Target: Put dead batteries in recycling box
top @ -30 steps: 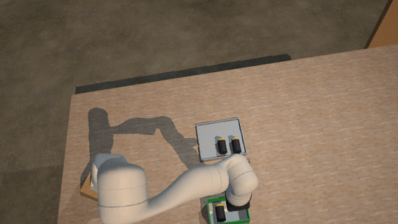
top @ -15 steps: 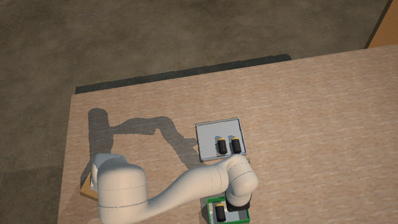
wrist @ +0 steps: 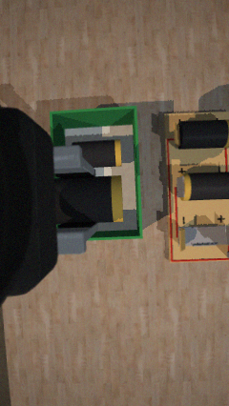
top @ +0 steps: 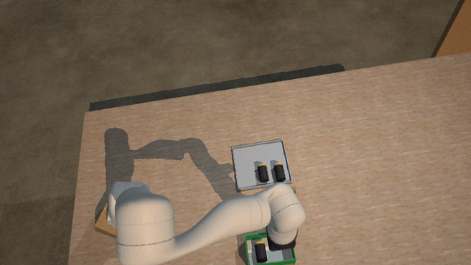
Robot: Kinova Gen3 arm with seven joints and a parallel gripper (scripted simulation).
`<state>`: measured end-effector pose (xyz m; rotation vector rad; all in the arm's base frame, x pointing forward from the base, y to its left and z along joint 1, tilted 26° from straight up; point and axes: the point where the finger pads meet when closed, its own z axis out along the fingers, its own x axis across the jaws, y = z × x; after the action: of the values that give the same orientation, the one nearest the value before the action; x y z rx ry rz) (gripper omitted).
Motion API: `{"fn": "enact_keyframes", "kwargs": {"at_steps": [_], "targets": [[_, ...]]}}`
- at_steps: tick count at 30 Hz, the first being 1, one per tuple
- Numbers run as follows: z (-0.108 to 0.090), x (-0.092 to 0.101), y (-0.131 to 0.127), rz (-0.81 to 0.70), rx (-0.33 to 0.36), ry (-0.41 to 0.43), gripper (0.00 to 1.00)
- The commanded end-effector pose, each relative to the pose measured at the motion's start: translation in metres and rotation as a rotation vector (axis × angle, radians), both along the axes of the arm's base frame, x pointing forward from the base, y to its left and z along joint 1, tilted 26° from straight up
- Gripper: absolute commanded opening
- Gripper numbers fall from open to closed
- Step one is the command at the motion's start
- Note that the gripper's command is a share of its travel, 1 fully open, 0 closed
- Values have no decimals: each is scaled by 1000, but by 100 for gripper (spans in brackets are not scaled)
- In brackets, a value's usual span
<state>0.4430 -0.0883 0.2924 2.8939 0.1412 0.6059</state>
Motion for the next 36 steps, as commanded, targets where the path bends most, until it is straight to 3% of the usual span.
{"fn": "enact_keyframes", "kwargs": {"at_steps": [1, 23, 36], "targets": [[-2, 1, 1, 2, 0, 0, 57], [-53, 24, -8, 2, 0, 0, 57], [-57, 26, -9, 2, 0, 0, 57]]}}
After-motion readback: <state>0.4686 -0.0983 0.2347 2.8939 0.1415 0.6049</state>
